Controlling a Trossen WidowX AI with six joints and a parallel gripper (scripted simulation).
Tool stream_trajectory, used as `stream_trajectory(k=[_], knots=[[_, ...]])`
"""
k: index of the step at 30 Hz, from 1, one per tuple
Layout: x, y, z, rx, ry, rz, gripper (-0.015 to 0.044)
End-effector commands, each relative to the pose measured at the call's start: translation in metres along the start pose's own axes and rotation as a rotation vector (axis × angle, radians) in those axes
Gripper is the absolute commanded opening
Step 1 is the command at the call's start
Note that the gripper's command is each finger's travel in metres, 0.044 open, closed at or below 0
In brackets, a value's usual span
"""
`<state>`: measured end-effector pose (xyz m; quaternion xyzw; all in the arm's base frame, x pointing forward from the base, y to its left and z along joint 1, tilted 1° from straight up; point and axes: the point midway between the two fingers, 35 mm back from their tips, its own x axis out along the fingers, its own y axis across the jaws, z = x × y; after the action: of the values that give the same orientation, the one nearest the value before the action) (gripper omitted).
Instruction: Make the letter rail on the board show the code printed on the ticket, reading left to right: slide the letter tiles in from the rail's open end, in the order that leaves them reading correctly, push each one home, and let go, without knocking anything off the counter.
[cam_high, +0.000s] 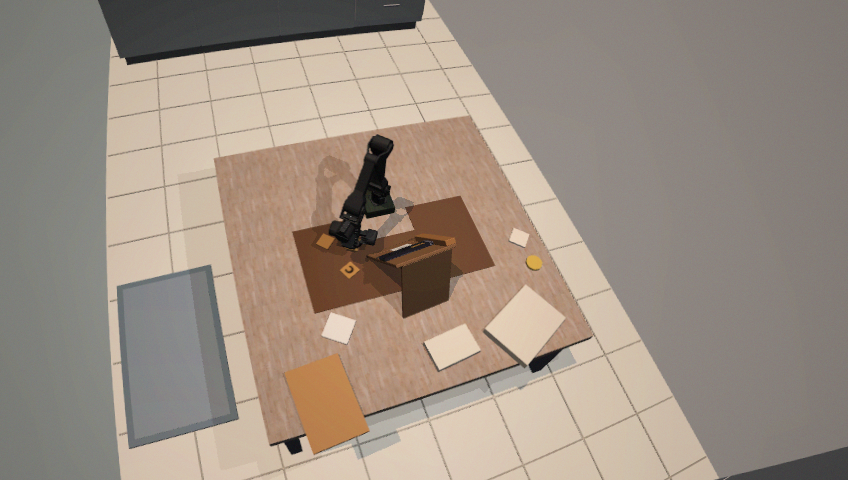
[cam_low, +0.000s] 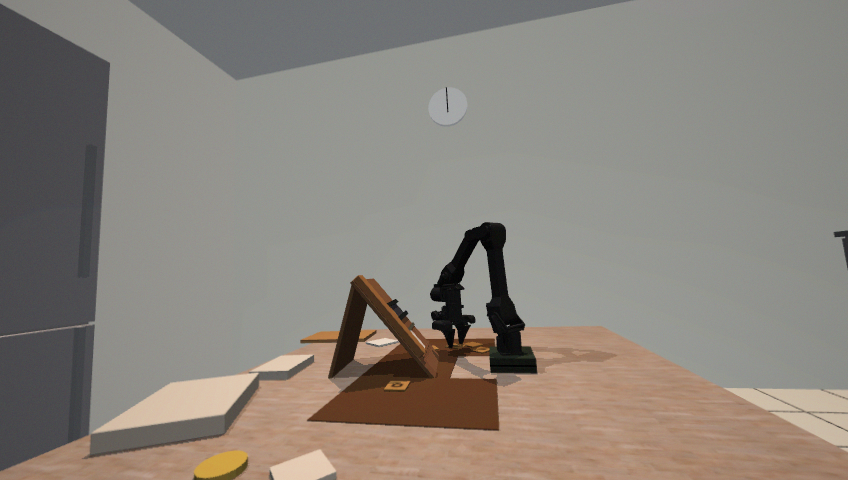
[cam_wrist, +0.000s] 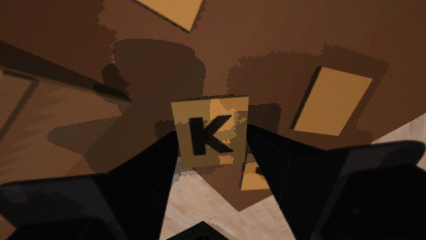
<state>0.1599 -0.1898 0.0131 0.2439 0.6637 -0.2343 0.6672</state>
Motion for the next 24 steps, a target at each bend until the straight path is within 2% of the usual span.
stream_trajectory(k=[1, 24], knots=[[-0.0031, -0.0003, 0.0004, 0.006, -0.004, -0.004, 0.0], [-0.0103, 0.0011, -0.0007, -0.002, -0.003, 0.002, 0.0]])
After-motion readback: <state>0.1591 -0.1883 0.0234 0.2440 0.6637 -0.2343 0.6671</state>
